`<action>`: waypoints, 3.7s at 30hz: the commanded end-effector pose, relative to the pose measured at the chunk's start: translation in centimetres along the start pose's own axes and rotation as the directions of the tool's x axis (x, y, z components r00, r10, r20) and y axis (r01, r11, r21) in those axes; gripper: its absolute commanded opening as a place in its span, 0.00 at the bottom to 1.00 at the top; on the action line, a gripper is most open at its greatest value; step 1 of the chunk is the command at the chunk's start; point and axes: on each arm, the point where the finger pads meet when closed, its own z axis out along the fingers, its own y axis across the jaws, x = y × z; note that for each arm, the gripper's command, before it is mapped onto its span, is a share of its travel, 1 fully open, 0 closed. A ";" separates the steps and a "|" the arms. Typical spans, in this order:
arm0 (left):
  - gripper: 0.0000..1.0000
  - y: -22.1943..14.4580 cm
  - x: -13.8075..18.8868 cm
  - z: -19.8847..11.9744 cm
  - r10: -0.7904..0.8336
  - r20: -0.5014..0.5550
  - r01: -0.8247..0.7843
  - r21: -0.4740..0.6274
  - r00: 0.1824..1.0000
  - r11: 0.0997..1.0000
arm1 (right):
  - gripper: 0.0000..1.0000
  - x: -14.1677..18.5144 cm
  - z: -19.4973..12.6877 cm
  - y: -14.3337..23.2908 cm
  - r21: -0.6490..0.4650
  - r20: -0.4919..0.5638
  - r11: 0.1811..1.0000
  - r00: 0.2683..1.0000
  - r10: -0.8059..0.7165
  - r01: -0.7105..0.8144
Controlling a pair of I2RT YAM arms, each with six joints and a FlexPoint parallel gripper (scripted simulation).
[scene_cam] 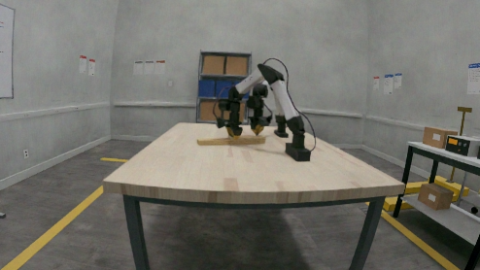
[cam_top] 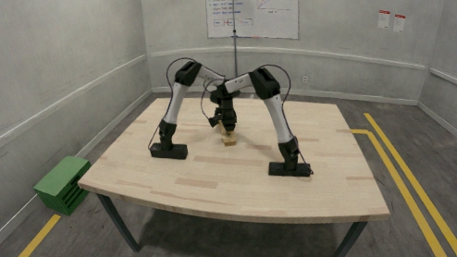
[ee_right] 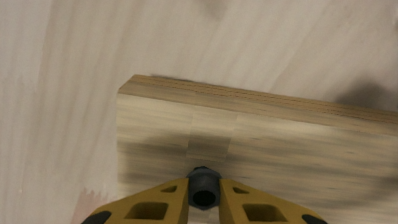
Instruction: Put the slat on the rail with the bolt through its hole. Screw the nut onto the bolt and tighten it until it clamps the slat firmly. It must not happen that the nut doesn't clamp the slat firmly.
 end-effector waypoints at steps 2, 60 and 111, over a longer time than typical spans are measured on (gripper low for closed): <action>0.67 -0.3 -0.1 -0.5 0.000 0.008 0.000 0.013 1.000 1.000 | 0.14 -0.1 -0.4 -0.5 0.019 0.013 0.981 0.981 0.194 -0.194; 0.67 -0.3 -0.1 -0.5 0.000 0.008 0.000 0.013 1.000 1.000 | 0.14 -0.1 -0.4 -0.5 -0.007 0.001 -0.569 -0.569 0.822 -0.822; 0.67 -0.3 -0.1 -0.5 0.000 0.008 0.000 0.013 1.000 1.000 | 0.14 -0.1 -0.4 -0.5 0.002 -0.004 -0.988 -0.988 0.154 -0.154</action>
